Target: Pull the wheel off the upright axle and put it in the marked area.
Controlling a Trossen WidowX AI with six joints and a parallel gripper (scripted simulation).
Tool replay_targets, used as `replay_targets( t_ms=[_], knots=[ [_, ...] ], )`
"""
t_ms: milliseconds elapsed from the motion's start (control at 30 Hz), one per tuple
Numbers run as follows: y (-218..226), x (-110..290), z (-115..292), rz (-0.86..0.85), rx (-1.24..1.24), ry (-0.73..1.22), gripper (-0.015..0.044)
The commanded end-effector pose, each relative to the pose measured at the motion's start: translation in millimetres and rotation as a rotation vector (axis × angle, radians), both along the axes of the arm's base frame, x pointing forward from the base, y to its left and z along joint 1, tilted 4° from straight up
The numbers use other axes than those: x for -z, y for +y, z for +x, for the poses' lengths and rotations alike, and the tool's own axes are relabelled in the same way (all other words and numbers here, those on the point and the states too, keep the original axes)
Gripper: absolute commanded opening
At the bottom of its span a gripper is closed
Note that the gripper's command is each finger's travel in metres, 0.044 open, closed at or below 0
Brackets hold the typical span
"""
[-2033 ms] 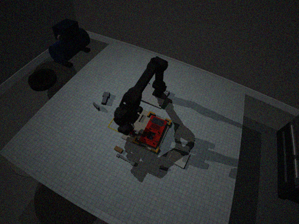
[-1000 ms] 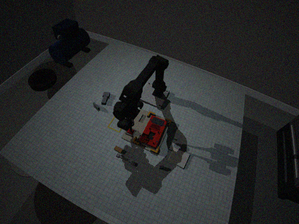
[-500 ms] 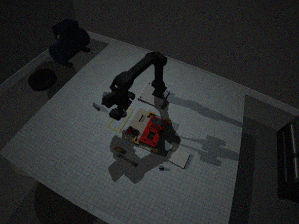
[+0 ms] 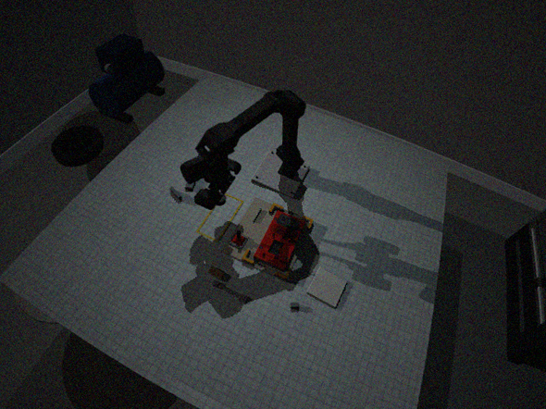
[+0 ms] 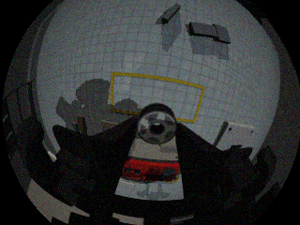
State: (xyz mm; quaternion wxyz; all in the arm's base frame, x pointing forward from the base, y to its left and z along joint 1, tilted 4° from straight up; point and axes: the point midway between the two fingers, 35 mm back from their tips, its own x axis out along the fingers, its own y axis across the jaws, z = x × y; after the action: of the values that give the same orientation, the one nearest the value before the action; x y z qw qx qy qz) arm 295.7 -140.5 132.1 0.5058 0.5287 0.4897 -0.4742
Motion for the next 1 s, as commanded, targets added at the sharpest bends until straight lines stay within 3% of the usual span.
replay_targets(
  t_ms=[0, 600, 767, 967],
  knots=[
    [0, 7, 0, 0.002, -0.006, -0.002, 0.0],
    [4, 90, 6, 0.003, -0.006, -0.002, 0.0],
    [4, 94, 6, 0.003, -0.006, -0.002, 0.0],
    [4, 90, 5, 0.002, -0.011, 0.002, 0.0157]
  ],
)
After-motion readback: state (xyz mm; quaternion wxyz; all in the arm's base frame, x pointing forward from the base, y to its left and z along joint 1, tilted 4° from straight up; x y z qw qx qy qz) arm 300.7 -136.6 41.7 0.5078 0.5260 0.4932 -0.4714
